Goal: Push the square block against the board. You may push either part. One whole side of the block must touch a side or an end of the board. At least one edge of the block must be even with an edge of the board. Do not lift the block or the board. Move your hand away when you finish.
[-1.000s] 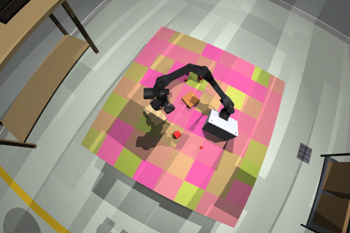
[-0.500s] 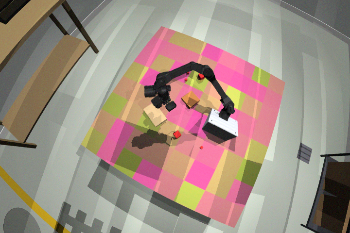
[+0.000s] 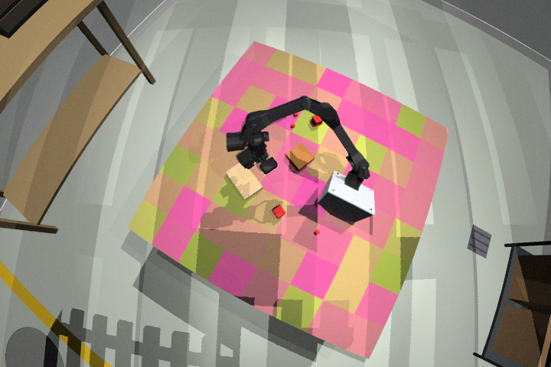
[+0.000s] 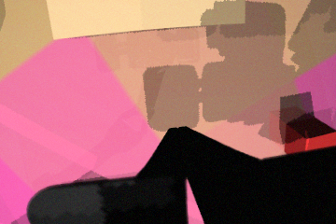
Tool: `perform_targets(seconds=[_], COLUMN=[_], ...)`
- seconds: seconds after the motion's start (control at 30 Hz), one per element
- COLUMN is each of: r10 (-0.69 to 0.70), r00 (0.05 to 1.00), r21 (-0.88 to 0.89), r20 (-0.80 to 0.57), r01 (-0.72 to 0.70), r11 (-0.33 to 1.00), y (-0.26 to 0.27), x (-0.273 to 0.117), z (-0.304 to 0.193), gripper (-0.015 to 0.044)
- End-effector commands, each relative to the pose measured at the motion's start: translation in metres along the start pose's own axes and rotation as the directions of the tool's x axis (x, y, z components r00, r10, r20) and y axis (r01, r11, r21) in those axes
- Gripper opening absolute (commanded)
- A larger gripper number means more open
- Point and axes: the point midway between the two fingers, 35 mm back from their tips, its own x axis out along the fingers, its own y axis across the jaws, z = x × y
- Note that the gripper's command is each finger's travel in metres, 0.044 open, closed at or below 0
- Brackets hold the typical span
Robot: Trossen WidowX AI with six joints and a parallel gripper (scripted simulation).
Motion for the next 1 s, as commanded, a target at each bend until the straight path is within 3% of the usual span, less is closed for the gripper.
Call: perform_targets(seconds=[0.0,0.6,0.97], r10=[0.005,0.0,0.004], r00=[1.0,1.0,1.0], r21=[0.005,0.006,0.352], r20=[0.002,0.0,0.006], r01=[-0.005,0.0,-0.006], r11=[1.0,1.0,0.936], y=[0.001,0.0,-0.007], x=[0.0,0.0,0.003], z=[0.0,-0.001,-0.035], gripper=[0.0,0.0,0.0])
